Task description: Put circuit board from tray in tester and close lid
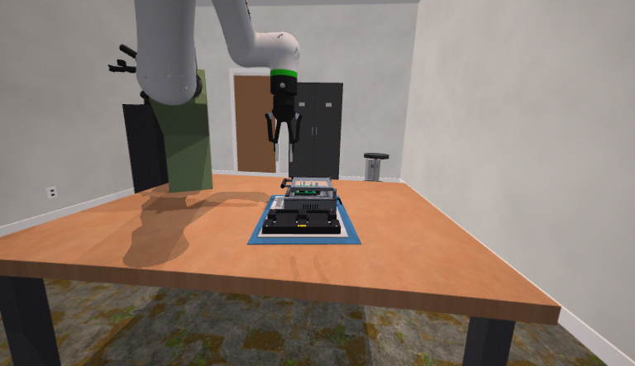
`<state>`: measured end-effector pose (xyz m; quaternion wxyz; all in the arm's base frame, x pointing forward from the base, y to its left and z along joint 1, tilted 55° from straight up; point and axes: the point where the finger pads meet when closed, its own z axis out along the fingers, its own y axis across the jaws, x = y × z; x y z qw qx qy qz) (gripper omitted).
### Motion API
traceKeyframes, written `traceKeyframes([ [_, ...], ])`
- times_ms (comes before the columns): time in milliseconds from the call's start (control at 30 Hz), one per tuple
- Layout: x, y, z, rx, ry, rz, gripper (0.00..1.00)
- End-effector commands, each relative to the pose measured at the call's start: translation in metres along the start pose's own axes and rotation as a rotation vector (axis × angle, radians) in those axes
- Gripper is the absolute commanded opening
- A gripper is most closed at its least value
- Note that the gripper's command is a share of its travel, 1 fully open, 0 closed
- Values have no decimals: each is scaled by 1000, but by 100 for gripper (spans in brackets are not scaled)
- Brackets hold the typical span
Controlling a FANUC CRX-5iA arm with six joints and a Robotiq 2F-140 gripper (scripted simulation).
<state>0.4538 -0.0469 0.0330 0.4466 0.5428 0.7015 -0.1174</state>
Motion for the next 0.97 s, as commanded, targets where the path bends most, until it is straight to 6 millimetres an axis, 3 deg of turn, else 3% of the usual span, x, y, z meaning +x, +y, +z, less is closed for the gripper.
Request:
traceKeyframes([
  [0, 0, 0, -1, 0, 0, 0, 30],
  [100, 0, 0, -1, 0, 0, 0, 30],
  [133, 0, 0, -1, 0, 0, 0, 100],
  [933, 0, 0, -1, 0, 0, 0, 100],
])
